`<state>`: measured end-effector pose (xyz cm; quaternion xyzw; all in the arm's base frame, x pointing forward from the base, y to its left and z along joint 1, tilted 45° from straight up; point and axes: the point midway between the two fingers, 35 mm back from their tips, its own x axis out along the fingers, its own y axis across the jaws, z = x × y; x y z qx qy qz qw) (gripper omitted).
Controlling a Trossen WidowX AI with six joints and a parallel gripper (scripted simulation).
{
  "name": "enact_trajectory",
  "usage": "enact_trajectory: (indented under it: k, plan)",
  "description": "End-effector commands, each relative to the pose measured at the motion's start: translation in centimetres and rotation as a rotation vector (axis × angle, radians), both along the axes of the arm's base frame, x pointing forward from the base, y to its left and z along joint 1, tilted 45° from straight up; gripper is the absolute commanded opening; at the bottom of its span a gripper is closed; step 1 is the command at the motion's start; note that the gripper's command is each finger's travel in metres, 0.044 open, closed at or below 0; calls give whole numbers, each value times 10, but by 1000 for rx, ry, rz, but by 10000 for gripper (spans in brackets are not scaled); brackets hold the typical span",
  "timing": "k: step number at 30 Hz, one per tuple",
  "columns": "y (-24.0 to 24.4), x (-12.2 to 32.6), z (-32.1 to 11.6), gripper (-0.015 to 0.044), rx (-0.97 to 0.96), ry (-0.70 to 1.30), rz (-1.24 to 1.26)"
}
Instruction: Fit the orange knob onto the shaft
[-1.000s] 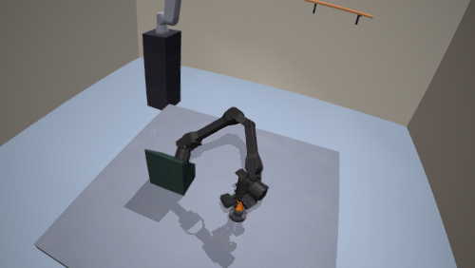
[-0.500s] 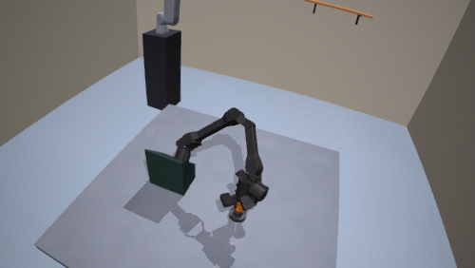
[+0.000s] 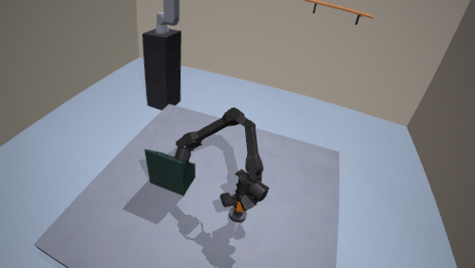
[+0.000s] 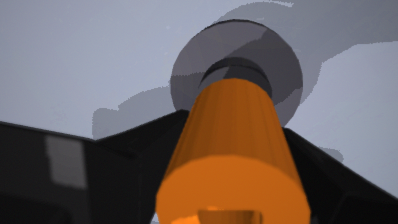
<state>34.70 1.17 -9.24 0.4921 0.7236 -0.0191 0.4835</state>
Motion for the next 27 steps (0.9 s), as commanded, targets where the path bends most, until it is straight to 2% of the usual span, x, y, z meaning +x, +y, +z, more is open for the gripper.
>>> enact_trajectory:
  k: [1,8,27]
  plan:
    - [-2,0,3,0,0,1,-9]
    - [-1,-3,5,0,-9,140,-154]
    - [-2,1,2,0,-9,140,-154]
